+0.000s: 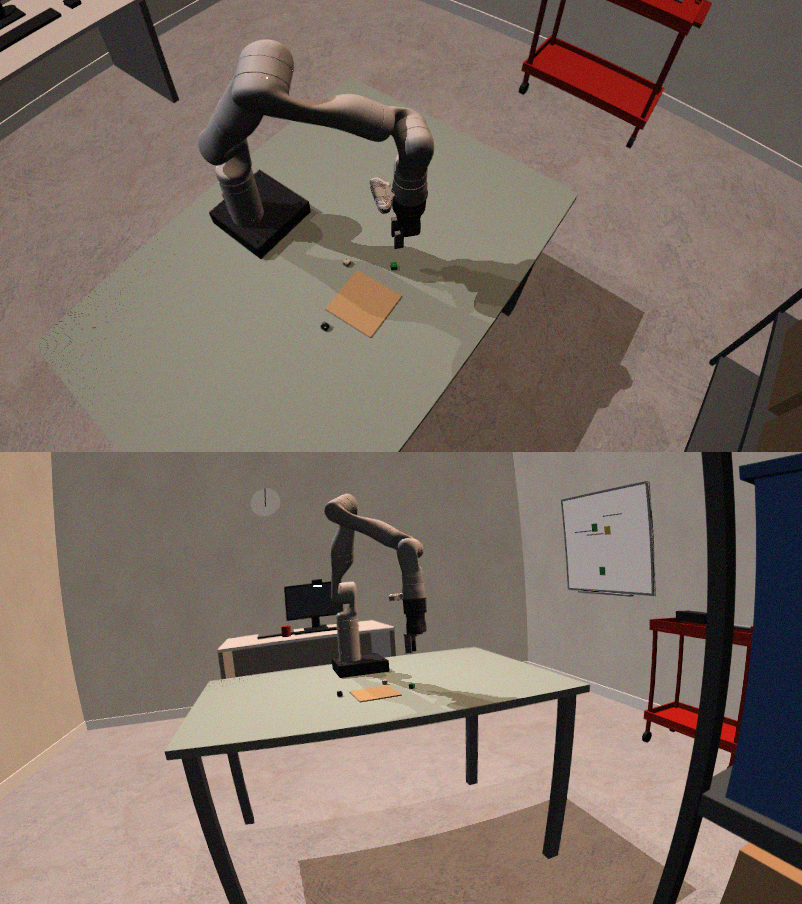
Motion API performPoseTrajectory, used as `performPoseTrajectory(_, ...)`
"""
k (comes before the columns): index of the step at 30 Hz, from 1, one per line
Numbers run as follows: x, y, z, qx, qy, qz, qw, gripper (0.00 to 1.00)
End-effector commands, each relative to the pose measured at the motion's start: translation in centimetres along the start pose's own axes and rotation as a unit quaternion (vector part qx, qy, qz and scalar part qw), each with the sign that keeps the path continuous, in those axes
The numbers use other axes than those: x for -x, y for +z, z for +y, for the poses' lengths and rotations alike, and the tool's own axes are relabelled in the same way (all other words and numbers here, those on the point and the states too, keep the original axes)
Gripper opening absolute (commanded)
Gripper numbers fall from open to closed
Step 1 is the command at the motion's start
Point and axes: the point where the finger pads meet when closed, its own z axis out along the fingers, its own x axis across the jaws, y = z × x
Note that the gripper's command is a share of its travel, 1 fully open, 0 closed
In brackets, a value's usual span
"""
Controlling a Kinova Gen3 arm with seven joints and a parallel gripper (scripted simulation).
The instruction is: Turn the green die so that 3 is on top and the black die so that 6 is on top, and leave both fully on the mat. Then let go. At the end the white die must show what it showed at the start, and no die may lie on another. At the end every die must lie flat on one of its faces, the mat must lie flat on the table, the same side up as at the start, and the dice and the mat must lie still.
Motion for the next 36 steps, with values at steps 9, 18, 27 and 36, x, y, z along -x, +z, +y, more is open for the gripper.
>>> performPoseTrajectory(9,-0.3,0.0,0.4,-0.005,-0.003,0.001,1.0,0.64)
performPoseTrajectory(18,-0.3,0.0,0.4,-0.005,-0.003,0.001,1.0,1.0)
performPoseTrajectory(27,-0.2,3.9,-0.1,-0.005,0.011,0.0,1.0,1.0)
performPoseTrajectory(36,-0.3,5.0,-0.3,-0.005,0.015,0.001,1.0,0.64)
